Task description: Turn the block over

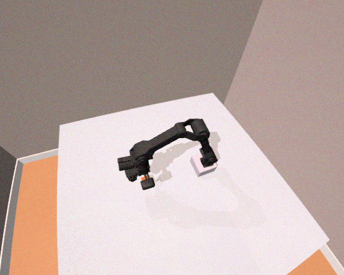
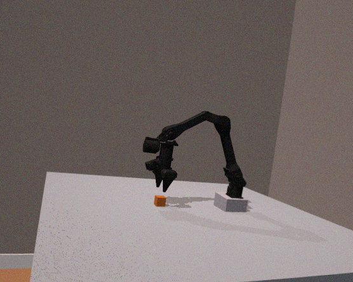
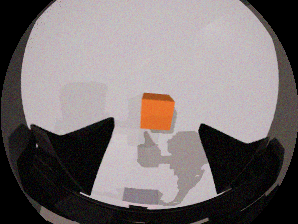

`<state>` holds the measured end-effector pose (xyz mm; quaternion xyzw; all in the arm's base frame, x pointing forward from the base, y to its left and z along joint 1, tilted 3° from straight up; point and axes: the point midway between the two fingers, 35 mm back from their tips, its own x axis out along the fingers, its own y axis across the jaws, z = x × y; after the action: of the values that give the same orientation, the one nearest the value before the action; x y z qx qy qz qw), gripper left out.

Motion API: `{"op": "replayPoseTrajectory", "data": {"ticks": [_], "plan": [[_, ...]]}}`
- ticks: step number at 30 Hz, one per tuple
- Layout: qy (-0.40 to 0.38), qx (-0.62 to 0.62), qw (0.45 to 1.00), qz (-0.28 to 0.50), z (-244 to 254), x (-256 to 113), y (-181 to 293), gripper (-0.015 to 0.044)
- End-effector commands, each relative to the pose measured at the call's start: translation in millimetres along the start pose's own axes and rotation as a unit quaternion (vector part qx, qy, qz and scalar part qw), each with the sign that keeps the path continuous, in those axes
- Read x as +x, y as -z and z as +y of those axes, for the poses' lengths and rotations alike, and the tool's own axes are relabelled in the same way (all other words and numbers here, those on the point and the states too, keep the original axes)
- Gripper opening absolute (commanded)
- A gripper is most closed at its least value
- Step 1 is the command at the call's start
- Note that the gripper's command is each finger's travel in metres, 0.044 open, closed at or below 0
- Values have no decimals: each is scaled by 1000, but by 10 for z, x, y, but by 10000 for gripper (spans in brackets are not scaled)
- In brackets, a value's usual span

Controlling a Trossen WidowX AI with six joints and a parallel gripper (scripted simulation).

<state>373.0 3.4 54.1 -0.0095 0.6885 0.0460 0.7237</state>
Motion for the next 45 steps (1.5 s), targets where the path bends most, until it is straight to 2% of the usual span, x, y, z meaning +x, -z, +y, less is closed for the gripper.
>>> {"op": "replayPoseTrajectory", "data": {"ticks": [1, 31, 42, 45], "plan": [[2, 0, 1000, 7, -5, 157, 31, 440], [2, 0, 1000, 7, -6, 484, 37, 440], [2, 0, 1000, 7, -6, 484, 37, 151], [2, 0, 1000, 7, -6, 484, 37, 131]]}}
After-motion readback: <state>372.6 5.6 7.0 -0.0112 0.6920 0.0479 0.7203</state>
